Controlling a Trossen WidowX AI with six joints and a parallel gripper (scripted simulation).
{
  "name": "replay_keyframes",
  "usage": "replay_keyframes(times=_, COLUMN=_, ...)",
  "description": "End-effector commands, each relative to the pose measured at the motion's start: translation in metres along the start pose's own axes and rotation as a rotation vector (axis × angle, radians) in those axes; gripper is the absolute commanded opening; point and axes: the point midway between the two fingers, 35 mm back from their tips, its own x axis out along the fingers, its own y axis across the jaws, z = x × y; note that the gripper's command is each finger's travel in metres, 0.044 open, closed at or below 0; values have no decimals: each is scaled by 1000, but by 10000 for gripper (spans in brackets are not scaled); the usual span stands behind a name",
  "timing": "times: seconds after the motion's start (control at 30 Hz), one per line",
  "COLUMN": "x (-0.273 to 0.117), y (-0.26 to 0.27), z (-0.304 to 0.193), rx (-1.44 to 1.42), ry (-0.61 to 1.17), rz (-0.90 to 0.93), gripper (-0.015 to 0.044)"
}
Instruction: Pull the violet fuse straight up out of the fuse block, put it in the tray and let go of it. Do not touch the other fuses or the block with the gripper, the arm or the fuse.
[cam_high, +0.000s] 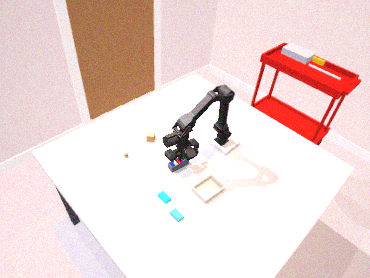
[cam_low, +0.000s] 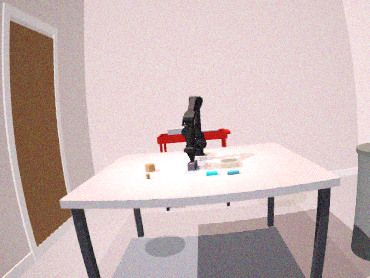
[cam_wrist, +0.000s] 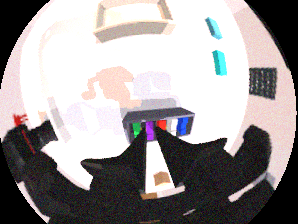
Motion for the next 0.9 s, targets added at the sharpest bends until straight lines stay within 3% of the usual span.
replay_keyframes(times=0.0, x=2, y=1, z=-1, rx=4, ry=5, rz=3, gripper=67)
replay_keyframes(times=0.13, x=2, y=1, z=-1, rx=4, ry=5, rz=3, gripper=67)
replay_keyframes(times=0.47, x=1, y=1, z=0, rx=0, ry=0, rz=2, gripper=0)
replay_keyframes(times=0.87, x=-3, y=0, z=0, rx=0, ry=0, rz=2, gripper=0)
